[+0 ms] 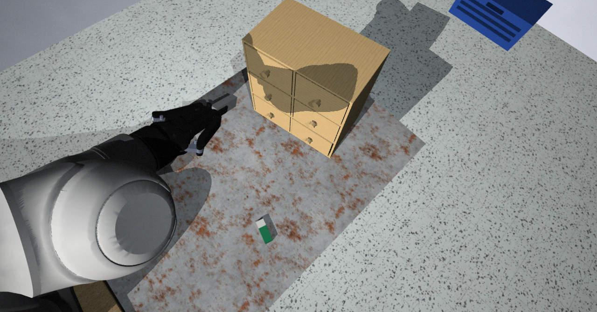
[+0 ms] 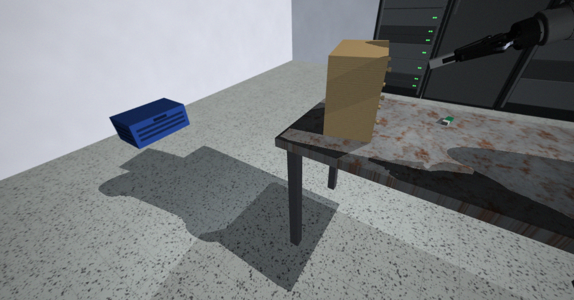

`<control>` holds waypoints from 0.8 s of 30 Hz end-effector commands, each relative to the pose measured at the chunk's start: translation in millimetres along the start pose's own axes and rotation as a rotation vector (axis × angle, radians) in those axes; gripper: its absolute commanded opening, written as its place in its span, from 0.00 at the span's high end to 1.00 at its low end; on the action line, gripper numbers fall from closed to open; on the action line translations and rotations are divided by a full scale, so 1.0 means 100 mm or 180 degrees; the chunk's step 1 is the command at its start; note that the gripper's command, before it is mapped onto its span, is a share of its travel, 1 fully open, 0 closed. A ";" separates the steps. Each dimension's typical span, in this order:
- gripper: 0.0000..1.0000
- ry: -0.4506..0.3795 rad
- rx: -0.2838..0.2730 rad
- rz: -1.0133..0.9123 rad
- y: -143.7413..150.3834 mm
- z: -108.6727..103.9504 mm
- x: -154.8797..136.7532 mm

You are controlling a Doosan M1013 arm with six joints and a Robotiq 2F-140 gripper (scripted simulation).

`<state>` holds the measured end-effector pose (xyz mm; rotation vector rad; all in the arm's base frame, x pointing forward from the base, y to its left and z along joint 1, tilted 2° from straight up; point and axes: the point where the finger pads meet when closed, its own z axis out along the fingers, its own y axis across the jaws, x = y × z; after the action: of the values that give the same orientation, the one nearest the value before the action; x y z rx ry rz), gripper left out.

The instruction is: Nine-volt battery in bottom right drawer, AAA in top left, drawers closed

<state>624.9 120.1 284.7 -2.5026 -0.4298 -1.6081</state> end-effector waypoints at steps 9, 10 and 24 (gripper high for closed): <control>1.00 -0.0220 0.0017 0.0003 0.00 -0.07 0.03; 1.00 -0.0240 0.0022 0.0003 0.00 -0.08 0.03; 1.00 -0.0517 0.0017 0.0002 0.00 -0.17 0.06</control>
<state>613.7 117.0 296.1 -2.6028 -0.4412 -1.4873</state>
